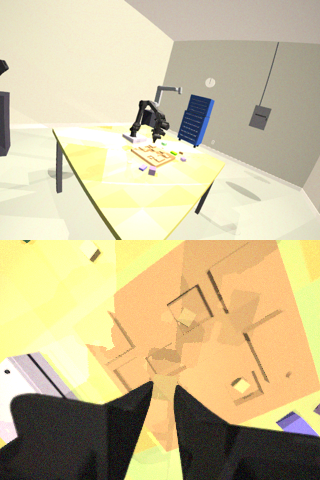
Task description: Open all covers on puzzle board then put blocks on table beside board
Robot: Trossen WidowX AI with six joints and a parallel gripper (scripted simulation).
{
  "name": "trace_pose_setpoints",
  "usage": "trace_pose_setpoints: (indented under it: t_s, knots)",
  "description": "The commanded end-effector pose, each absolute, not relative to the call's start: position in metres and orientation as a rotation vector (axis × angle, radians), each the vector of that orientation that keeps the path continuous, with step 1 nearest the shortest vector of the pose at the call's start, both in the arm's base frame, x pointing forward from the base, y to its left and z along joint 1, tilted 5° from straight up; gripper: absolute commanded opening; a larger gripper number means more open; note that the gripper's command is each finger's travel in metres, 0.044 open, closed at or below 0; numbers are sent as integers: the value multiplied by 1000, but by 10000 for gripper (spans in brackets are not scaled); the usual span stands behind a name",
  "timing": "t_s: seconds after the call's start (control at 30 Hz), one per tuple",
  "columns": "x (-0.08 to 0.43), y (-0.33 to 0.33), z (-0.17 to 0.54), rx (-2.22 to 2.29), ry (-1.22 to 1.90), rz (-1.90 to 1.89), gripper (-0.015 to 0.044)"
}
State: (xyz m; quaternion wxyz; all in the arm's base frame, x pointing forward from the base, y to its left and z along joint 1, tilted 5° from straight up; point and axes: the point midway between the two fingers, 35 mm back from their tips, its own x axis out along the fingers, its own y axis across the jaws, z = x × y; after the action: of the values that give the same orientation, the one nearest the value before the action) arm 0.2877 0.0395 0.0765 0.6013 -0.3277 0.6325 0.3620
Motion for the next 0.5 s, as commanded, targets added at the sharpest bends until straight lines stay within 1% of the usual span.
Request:
trace_pose_setpoints:
  t_s: [0.0,0.47]
  knots:
    - [288,44,81,-761,1465,834,80]
    - [277,98,84,-759,1461,835,80]
